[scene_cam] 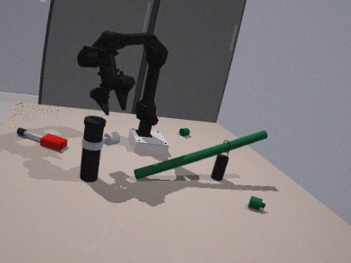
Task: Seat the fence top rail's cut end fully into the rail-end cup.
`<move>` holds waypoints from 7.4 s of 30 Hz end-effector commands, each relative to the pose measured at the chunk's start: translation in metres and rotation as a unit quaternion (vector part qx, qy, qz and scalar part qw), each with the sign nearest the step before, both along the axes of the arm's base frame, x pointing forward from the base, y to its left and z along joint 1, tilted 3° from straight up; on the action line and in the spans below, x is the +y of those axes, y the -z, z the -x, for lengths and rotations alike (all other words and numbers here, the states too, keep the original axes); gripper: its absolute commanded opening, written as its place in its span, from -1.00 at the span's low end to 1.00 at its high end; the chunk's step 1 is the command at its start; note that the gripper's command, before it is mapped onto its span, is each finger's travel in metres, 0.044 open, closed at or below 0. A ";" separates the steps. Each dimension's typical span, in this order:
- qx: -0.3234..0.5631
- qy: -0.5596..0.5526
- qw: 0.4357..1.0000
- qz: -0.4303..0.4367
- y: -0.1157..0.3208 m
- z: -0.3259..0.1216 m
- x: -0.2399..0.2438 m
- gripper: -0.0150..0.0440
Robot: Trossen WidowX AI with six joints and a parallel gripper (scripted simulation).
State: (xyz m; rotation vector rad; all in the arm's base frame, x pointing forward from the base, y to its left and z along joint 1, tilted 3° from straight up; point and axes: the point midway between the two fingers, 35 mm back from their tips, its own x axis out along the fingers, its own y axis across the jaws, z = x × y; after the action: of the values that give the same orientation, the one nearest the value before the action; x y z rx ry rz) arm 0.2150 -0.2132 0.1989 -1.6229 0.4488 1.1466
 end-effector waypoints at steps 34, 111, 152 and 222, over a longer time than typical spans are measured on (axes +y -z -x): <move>-0.011 -0.017 1.000 0.009 0.076 -0.018 0.002 1.00; -0.011 0.118 0.993 0.001 0.110 -0.061 0.024 -0.49; -0.009 0.241 0.971 -0.005 0.108 -0.084 0.027 -0.49; 0.067 0.659 0.688 -0.296 -0.001 -0.074 0.160 1.00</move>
State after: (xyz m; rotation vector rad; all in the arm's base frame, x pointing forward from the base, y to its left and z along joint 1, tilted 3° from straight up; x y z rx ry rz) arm 0.2968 -0.0882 0.1544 -0.7907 0.9493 0.4907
